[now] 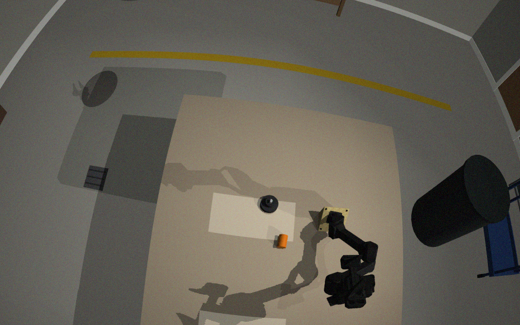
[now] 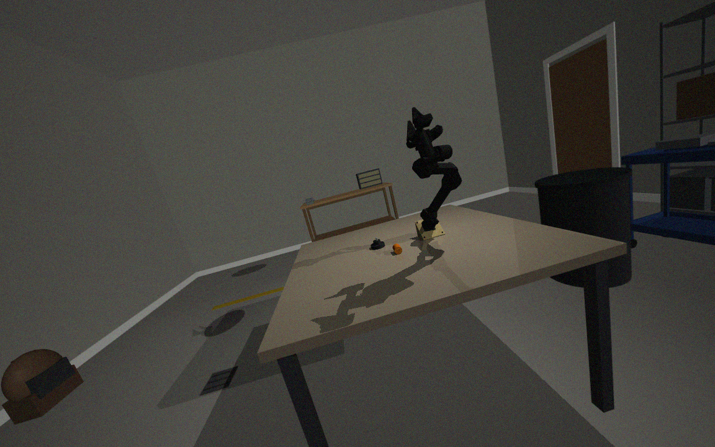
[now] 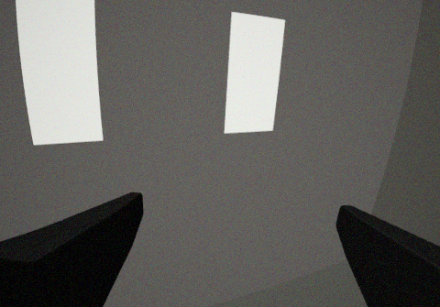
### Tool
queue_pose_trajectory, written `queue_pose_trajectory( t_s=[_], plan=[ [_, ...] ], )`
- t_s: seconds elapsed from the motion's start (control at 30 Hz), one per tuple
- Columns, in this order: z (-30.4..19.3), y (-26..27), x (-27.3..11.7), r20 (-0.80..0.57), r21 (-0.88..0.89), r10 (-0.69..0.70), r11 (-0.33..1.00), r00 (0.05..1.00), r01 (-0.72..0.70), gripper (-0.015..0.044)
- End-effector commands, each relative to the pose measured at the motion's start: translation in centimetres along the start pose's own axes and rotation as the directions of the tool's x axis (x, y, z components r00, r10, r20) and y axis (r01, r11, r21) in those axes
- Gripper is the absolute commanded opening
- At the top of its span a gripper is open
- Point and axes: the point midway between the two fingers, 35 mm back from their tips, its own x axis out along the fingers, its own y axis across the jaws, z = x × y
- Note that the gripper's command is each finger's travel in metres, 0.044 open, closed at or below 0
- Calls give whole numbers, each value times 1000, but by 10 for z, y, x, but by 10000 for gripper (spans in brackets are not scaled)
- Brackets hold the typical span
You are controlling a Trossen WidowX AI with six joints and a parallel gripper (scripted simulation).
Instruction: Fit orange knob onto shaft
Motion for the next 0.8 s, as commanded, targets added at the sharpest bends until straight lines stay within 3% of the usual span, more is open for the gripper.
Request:
queue_pose_trajectory(
  t_s=[0.0,0.13,0.33,0.53,0.77],
  plan=[
    [-3,2,0,-4,-7,12,1000,1000,-12,426],
    [-78,24,-15,-166,-119,228,961,960,-248,440],
    [-137,22,-34,-343,-146,312,914,886,-379,440],
    [-199,3,-61,-554,-138,325,872,766,-470,440],
    [-261,-40,-99,-773,-118,238,857,589,-502,440]
  ],
)
